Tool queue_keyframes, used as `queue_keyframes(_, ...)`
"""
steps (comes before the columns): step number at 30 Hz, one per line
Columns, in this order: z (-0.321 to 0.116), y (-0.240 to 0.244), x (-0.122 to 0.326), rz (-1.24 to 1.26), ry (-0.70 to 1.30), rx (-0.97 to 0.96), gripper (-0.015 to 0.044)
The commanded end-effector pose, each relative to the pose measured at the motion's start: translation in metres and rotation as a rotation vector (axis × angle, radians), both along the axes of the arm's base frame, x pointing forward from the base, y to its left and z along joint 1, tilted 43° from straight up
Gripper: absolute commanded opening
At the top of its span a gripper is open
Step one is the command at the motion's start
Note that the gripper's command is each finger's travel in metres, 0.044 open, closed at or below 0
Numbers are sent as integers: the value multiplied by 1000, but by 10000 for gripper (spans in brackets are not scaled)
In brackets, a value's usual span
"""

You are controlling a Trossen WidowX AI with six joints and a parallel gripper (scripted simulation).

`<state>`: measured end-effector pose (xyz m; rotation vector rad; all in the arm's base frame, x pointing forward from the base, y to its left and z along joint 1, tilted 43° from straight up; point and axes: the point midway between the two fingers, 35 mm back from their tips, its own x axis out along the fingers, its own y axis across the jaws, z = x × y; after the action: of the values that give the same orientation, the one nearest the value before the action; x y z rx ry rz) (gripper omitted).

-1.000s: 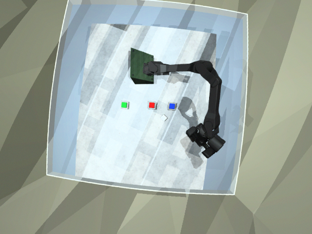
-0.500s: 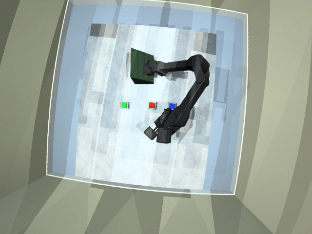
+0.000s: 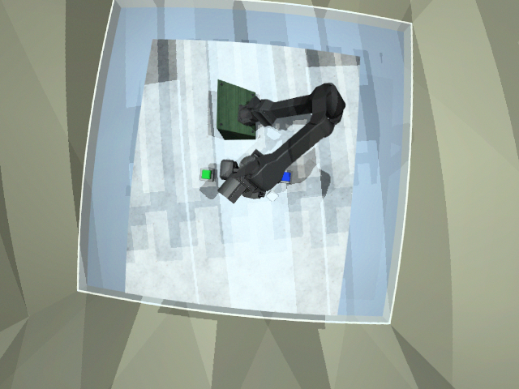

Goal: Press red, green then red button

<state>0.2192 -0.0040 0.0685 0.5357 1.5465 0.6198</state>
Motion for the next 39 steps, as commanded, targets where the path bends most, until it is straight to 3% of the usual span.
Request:
queue_keyframes(1, 0, 1, -4, -16, 24, 10, 400)
queue_keyframes(7, -44, 42, -8, -17, 22, 12, 242)
queue_keyframes(16, -45, 43, -8, -16, 23, 12, 20)
queue_keyframes(39, -59, 56, -9, -17, 22, 12, 20)
